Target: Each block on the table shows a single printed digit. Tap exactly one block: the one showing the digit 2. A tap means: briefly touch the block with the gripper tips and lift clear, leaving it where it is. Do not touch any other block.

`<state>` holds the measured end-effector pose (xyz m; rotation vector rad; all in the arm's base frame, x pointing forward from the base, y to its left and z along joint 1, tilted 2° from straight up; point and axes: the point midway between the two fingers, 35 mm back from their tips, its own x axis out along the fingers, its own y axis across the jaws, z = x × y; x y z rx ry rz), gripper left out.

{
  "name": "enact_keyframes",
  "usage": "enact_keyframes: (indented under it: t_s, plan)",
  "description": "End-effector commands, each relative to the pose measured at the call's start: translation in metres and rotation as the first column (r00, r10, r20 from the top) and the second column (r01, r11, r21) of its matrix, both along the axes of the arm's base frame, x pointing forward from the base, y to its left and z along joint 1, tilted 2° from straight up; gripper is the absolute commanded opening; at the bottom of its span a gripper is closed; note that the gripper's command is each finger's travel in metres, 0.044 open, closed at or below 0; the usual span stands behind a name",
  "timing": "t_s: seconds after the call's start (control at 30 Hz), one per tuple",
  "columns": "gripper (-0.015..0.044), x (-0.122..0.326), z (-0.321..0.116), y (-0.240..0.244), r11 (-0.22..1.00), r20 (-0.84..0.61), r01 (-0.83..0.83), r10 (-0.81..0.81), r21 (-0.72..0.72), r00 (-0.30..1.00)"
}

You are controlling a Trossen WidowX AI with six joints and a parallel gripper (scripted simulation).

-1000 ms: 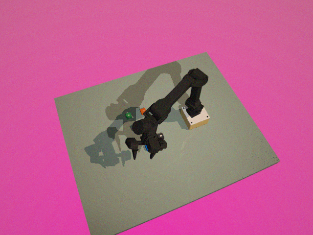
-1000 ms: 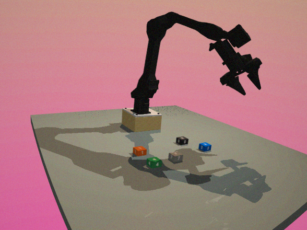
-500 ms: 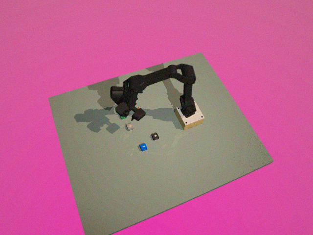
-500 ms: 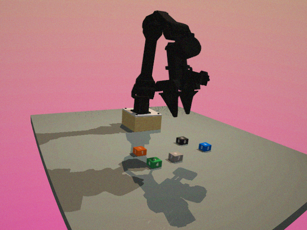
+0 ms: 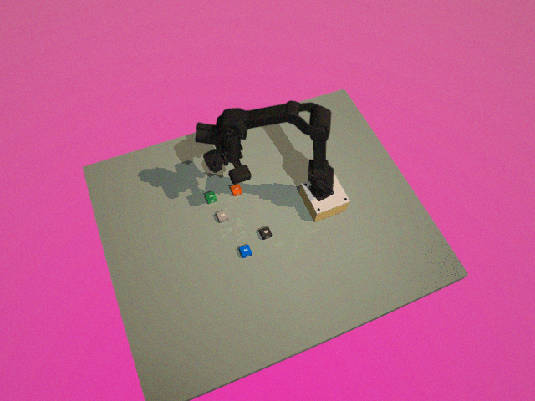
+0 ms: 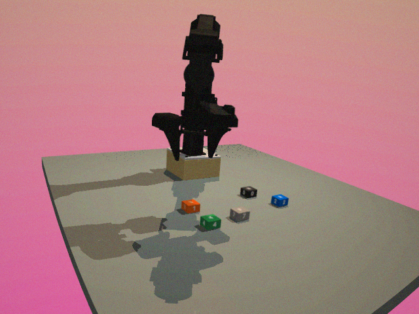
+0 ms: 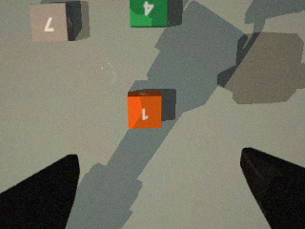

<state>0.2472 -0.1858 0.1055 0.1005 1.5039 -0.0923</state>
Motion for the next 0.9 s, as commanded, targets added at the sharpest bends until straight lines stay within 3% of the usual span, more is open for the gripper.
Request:
enact_keyframes:
  t_s: [0.0,0.43,0.67,0.87]
  plan:
    - [0.0400,-0.003,-0.001,0.000,1.000,-0.009,0.011,-0.011,0.003,1.000]
    - [0.0400,-0.002,-0.001,0.002,1.000,-0.009,0.011,-0.011,0.003,1.000]
    - [0.0400,0.012,0.002,0.095,1.000,-0.009,0.010,-0.010,0.011,1.000]
    - [0.0400,-0.002,0.001,0.174,1.000,-0.009,0.010,-0.010,0.020,1.000]
